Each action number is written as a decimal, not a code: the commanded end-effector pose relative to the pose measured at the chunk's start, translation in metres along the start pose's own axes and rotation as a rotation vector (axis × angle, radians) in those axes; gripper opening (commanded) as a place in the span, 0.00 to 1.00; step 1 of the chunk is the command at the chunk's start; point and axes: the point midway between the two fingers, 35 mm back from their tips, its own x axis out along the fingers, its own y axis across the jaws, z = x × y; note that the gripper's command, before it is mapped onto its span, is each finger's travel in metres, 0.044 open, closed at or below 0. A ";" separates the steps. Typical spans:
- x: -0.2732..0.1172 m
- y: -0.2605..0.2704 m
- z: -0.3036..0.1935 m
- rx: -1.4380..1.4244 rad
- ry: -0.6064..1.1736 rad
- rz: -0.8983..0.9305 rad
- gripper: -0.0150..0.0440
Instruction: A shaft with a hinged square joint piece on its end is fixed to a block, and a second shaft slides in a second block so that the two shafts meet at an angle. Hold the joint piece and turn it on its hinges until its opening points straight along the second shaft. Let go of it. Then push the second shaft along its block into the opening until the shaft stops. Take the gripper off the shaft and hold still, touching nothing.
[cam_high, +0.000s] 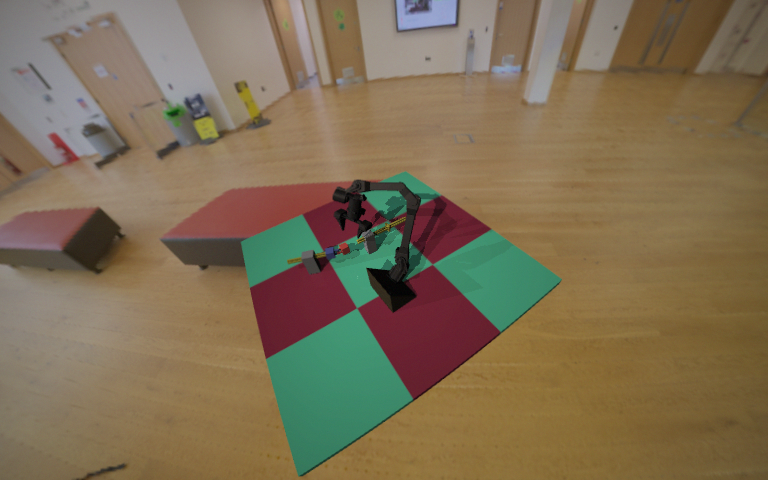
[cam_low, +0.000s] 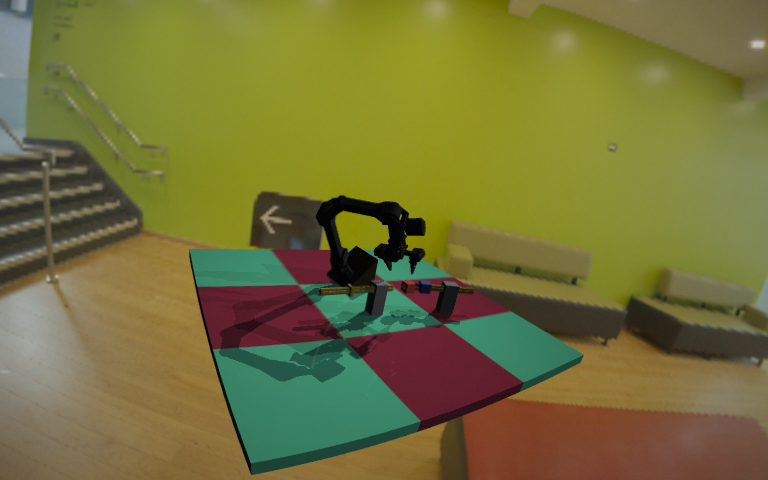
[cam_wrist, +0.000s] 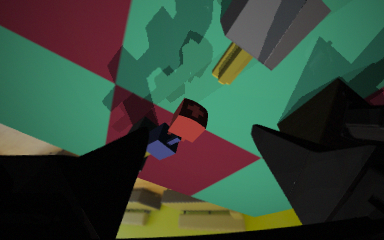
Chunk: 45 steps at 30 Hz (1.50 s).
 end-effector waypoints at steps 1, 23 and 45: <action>0.001 -0.004 0.005 0.137 0.024 0.012 1.00; 0.009 -0.016 0.021 0.517 0.080 0.016 1.00; -0.094 -0.138 0.222 -0.052 -0.163 0.086 1.00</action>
